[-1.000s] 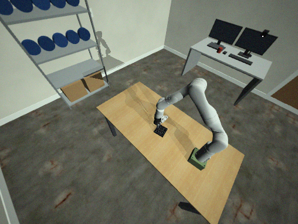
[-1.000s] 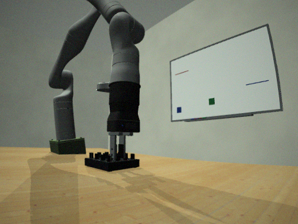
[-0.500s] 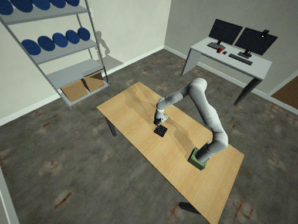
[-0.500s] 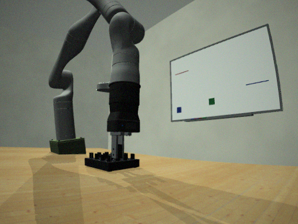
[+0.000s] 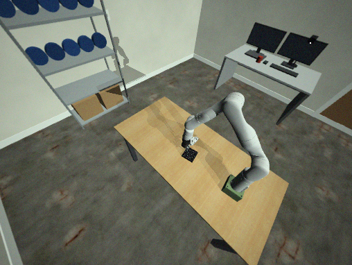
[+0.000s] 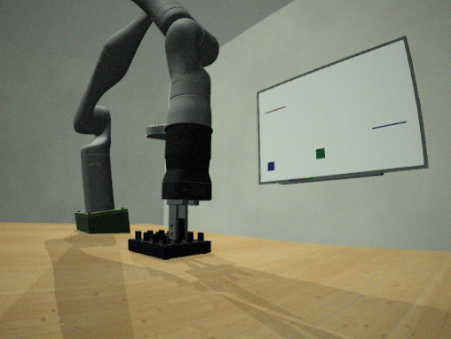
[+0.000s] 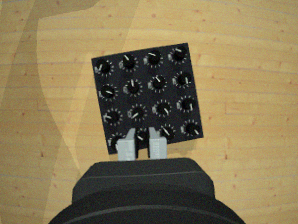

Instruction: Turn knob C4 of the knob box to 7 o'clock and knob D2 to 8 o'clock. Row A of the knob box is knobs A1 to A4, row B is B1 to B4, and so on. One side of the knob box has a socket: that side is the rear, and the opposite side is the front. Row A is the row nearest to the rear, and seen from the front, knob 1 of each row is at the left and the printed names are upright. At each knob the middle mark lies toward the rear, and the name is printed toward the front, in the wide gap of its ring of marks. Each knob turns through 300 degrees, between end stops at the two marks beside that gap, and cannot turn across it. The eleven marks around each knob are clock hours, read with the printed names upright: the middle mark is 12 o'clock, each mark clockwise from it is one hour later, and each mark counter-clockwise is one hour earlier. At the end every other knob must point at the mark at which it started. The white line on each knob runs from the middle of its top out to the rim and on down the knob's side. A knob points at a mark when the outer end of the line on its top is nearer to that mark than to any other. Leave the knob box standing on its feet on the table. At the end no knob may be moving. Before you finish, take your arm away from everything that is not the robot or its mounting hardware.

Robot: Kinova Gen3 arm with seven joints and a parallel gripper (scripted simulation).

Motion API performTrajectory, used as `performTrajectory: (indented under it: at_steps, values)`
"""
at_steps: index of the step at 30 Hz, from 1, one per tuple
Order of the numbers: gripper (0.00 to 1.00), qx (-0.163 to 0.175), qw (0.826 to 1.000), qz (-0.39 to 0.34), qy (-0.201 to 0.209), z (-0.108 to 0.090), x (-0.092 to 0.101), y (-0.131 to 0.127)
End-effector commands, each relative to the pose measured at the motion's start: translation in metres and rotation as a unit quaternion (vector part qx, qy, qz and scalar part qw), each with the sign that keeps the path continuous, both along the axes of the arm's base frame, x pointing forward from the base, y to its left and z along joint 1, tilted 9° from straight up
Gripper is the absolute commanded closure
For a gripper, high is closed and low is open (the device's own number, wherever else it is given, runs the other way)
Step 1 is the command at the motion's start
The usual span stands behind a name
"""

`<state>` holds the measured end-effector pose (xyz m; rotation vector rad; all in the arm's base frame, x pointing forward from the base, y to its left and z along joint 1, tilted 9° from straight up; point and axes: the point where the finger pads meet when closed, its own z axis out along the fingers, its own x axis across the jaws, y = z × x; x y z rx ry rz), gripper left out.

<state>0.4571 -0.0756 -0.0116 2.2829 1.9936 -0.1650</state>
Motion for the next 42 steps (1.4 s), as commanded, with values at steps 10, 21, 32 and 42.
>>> performTrajectory:
  at_steps: [10,21,32,42]
  values:
    - [0.70,0.000,1.000,0.000,-0.001,0.0008,0.0007,0.0002]
    - [0.70,0.001,0.998,0.058,0.008,0.0008,0.0007,0.0002]
    - [0.70,0.001,0.992,0.129,0.019,0.0008,0.0007,0.0002]
    - [0.70,0.001,0.991,0.129,0.019,0.0008,0.0007,0.0002]
